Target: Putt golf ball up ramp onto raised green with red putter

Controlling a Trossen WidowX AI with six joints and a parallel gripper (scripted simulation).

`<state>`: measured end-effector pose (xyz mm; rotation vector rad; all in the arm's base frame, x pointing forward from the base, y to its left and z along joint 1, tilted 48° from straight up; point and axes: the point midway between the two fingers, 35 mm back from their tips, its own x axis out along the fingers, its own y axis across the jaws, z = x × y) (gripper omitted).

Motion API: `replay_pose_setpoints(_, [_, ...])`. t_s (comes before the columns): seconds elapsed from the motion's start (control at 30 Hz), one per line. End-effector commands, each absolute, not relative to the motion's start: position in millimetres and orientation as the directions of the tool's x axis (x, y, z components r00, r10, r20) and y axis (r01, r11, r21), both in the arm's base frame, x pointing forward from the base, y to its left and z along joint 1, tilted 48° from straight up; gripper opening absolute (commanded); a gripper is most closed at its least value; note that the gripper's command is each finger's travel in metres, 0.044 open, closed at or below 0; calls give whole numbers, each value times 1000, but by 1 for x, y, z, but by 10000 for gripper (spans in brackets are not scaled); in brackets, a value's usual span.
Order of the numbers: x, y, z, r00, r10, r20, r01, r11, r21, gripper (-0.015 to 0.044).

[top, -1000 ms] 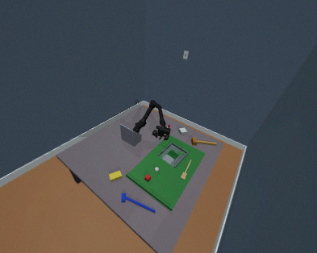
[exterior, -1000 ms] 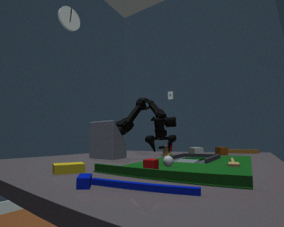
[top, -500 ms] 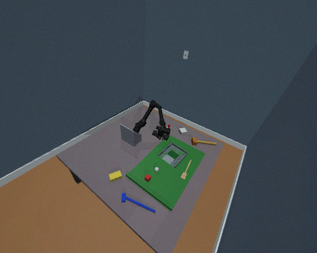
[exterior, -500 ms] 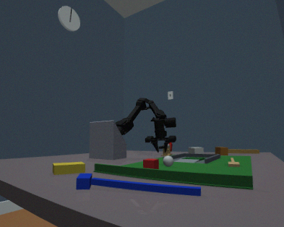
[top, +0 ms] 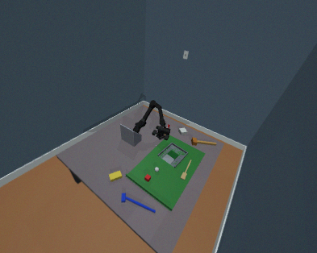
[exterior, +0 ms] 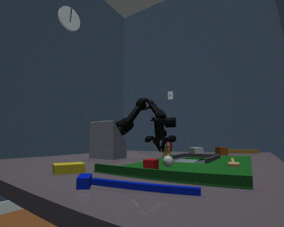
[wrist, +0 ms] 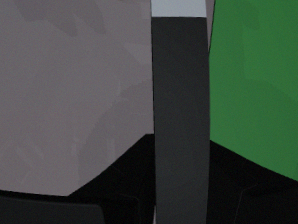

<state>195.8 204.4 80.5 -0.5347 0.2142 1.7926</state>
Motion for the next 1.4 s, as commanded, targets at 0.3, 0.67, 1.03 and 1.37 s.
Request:
replay_pose_setpoints(0.3, [209,169,106,-191,857,-479,-948,-287,-135,0])
replay_pose_setpoints(0.67, [210,137,141,-196,863,-465,-948,-288,-134,0])
replay_pose_setpoints(1.03, [222,127,125,-176,848,-499,-974,-225,-39,0])
replay_pose_setpoints(1.37, [255,85,89,-130,814,-565,-982,-26,187,0])
